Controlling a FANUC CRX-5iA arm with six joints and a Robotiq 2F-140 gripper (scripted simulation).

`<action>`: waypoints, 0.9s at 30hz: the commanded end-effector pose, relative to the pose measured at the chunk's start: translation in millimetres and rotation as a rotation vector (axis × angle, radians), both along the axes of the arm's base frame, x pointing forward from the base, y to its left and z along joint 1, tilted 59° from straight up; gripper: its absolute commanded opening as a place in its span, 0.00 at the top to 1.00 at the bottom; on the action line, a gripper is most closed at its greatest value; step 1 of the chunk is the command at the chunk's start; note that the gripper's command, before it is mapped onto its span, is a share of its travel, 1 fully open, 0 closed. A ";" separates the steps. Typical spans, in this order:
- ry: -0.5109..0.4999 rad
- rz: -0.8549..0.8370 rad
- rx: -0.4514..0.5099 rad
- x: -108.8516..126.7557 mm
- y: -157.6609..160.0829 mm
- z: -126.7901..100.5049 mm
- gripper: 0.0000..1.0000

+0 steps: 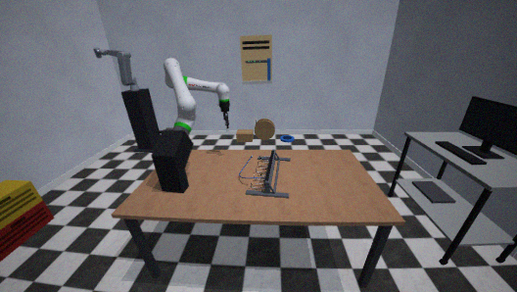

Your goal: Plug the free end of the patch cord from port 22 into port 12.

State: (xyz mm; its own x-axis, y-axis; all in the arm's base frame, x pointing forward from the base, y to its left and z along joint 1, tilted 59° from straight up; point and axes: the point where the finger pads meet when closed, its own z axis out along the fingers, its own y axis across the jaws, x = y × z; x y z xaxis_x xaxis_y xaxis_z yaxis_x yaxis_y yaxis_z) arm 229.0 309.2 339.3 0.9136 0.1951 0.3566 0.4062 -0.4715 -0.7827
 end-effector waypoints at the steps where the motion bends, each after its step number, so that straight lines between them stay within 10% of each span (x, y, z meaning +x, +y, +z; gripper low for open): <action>1: 0.000 0.000 0.000 0.2 -0.2 0.2 0.00; 20: -0.010 0.006 0.000 2.9 0.8 -0.4 0.00; 27: -0.178 0.112 -0.005 51.0 17.1 -15.1 0.00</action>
State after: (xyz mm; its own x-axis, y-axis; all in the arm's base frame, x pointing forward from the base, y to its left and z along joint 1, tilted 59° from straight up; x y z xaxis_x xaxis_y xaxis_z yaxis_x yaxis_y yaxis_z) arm 254.6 317.7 332.2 0.8660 0.2429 0.4370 0.4996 -0.4563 -0.7363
